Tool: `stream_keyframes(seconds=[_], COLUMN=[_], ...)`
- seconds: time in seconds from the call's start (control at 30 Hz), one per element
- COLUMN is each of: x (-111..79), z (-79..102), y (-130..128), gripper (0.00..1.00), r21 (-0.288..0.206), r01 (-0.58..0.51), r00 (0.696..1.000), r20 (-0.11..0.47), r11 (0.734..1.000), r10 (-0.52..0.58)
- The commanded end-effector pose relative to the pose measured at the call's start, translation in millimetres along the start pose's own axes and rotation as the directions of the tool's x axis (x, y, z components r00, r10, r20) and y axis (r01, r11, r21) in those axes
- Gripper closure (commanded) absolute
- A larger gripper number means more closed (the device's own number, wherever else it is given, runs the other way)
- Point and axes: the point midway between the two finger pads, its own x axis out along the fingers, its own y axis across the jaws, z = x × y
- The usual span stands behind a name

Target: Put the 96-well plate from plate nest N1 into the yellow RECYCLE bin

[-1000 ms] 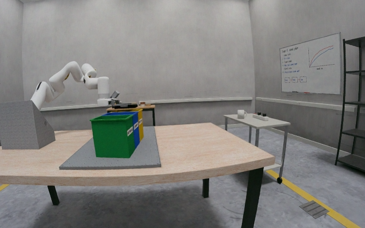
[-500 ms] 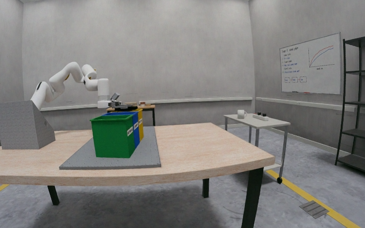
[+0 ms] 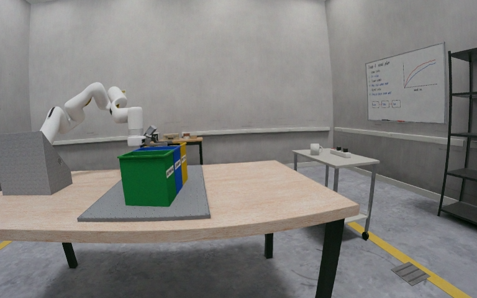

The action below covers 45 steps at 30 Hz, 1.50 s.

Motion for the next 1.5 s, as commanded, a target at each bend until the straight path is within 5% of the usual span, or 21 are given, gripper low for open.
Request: stream_keyframes(seconds=[0.0,0.53,0.57,1.47], x=[1.6,1.6,1.6,1.6], z=[1.6,1.6,1.6,1.6], y=[0.7,0.7,0.7,0.7], gripper=[1.00,1.00,0.82,0.82], r21=[0.000,0.000,0.000,0.000], r01=[-0.001,-0.001,-0.001,-0.002], r00=[1.000,1.000,1.000,1.000], r20=[0.006,0.006,0.006,0.006], r11=[1.000,1.000,1.000,1.000], r10=[0.001,0.001,0.001,0.002])
